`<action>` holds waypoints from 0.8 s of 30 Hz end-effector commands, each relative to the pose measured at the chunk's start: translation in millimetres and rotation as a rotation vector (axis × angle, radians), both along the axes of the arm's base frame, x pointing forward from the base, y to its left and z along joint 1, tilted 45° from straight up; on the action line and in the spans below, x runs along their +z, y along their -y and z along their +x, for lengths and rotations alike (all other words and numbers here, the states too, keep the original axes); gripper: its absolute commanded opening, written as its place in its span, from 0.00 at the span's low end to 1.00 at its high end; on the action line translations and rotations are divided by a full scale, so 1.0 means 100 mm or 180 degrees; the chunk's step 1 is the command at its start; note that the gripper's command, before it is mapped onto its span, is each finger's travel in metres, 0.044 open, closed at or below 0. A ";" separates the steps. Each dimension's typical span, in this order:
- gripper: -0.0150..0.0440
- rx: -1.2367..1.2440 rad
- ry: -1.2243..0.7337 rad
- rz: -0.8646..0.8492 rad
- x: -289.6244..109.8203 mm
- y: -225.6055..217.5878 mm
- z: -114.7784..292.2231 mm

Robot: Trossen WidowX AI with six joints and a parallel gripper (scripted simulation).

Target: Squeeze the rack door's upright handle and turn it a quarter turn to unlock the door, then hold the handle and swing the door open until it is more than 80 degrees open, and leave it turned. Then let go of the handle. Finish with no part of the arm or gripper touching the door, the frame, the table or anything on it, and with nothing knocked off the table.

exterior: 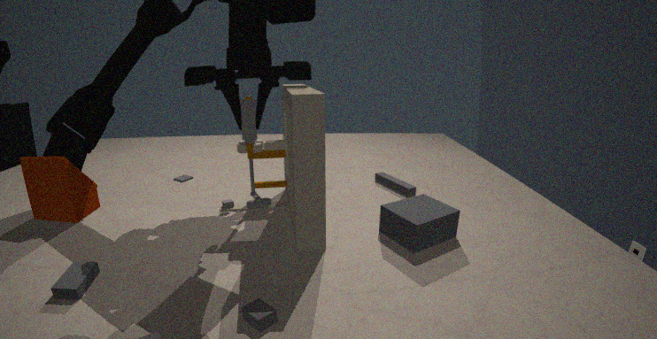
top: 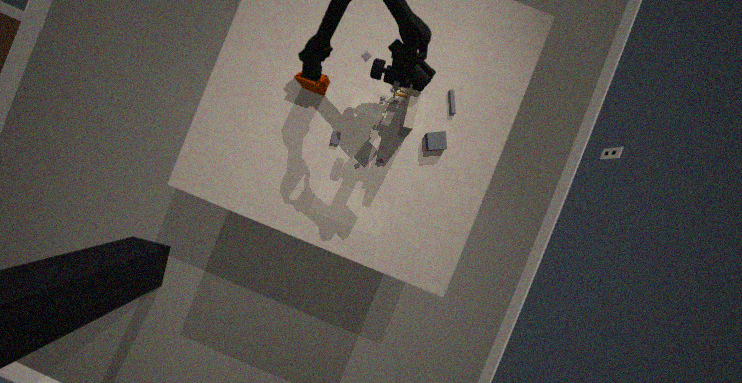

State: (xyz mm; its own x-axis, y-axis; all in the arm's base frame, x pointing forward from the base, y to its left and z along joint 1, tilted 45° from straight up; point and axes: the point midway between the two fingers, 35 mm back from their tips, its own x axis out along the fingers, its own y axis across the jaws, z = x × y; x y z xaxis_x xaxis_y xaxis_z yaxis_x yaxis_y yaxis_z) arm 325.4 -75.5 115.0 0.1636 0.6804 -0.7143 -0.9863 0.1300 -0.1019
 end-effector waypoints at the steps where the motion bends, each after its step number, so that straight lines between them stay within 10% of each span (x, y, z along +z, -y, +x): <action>1: 0.27 0.0387 0.0370 -0.0089 0.00 0.00 0.00; 14: 0.27 0.0888 0.0848 -0.0204 0.00 0.00 0.00; 24: 0.71 0.0888 0.0848 -0.0204 0.00 0.00 0.00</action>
